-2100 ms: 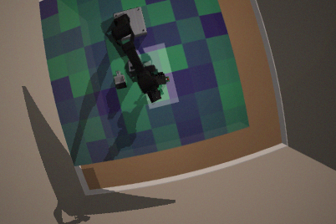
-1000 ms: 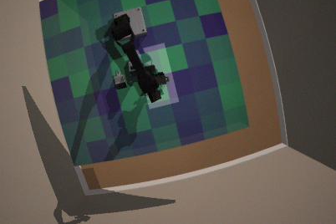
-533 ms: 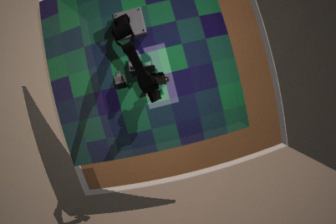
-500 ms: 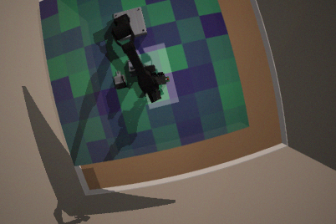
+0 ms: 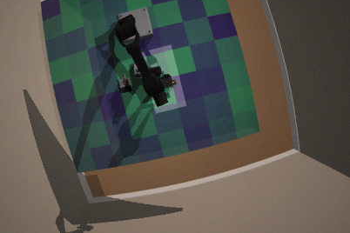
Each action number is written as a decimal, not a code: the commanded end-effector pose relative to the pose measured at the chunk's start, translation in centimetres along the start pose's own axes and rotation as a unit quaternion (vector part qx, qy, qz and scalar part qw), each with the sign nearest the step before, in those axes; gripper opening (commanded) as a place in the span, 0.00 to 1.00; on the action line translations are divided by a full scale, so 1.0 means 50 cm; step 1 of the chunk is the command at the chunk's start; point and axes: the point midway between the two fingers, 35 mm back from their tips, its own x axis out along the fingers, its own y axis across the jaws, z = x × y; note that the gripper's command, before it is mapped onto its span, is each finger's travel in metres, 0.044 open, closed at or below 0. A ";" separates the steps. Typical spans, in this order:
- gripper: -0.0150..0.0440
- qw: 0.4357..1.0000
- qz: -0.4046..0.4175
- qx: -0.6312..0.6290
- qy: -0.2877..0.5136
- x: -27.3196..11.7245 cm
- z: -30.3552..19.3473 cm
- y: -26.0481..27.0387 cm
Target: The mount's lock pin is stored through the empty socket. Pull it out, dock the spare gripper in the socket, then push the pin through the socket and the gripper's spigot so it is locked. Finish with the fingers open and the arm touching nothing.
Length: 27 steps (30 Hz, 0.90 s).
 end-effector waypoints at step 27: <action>1.00 1.000 0.030 0.006 0.007 -0.130 0.008 0.030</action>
